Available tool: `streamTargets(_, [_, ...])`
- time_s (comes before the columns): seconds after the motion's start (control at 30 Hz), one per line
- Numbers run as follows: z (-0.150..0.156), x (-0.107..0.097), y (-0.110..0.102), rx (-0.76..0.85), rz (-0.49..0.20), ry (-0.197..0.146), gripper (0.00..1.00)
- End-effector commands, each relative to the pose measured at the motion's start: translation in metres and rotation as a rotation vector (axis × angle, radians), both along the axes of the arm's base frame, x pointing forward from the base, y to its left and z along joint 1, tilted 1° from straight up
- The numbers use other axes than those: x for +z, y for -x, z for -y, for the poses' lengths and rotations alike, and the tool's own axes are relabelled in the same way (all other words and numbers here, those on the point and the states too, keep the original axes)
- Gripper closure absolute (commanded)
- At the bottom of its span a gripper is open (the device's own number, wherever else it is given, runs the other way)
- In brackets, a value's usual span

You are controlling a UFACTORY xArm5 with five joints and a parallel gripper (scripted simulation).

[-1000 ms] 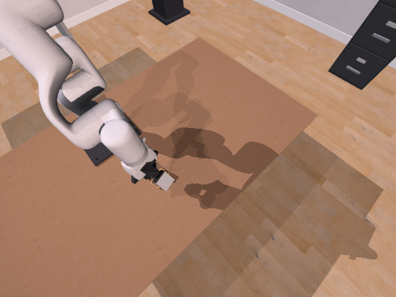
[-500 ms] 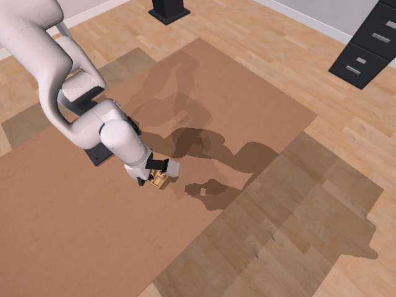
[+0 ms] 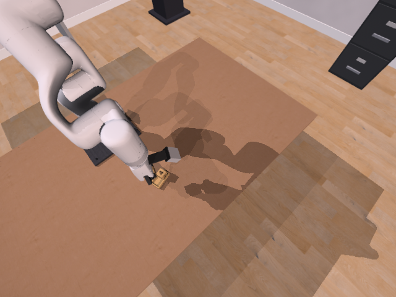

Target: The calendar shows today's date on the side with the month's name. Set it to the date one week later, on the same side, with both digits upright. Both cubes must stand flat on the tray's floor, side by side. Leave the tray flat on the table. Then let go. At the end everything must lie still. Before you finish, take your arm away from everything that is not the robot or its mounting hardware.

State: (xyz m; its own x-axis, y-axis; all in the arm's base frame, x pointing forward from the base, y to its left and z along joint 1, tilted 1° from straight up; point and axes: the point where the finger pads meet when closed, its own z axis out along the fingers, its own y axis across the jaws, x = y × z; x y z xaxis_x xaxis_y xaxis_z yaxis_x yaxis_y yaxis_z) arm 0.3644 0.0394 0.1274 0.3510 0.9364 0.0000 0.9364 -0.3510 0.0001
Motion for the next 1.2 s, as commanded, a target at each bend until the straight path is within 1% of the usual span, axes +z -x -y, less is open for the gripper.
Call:
streamTargets(0.0, [-0.0002, 0.0012, -0.0012, 0.138, 0.003, 0.0, 0.71])
streamTargets(0.03, [-0.0002, 0.0013, -0.0012, 0.195, 0.003, 0.0, 0.71])
streamTargets(0.07, [-0.0002, 0.0013, -0.0012, 0.196, 0.003, 0.0, 0.71])
streamTargets(0.17, [-0.0002, 0.0013, -0.0012, 0.298, 0.003, 0.0, 0.71])
streamTargets(0.2, [-0.0002, 0.0013, -0.0012, 0.301, 0.003, 0.0, 0.71])
streamTargets(0.27, [-0.0003, 0.0013, -0.0012, 0.391, 0.003, 0.0, 0.71])
streamTargets(0.3, [-0.0003, 0.0013, -0.0012, 0.392, 0.003, 0.0, 0.71])
streamTargets(0.47, [-0.0004, 0.0014, -0.0013, 0.555, 0.003, 0.001, 0.71])
streamTargets(0.53, [-0.0004, 0.0014, -0.0013, 0.555, 0.003, 0.001, 0.71])
streamTargets(0.63, [-0.0004, 0.0014, -0.0013, 0.611, 0.003, 0.001, 0.71])
streamTargets(0.77, [-0.0004, 0.0014, -0.0013, 0.645, 0.003, 0.001, 0.71])
streamTargets(1.17, [-0.0004, 0.0014, -0.0013, 0.65, 0.003, 0.001, 0.71])
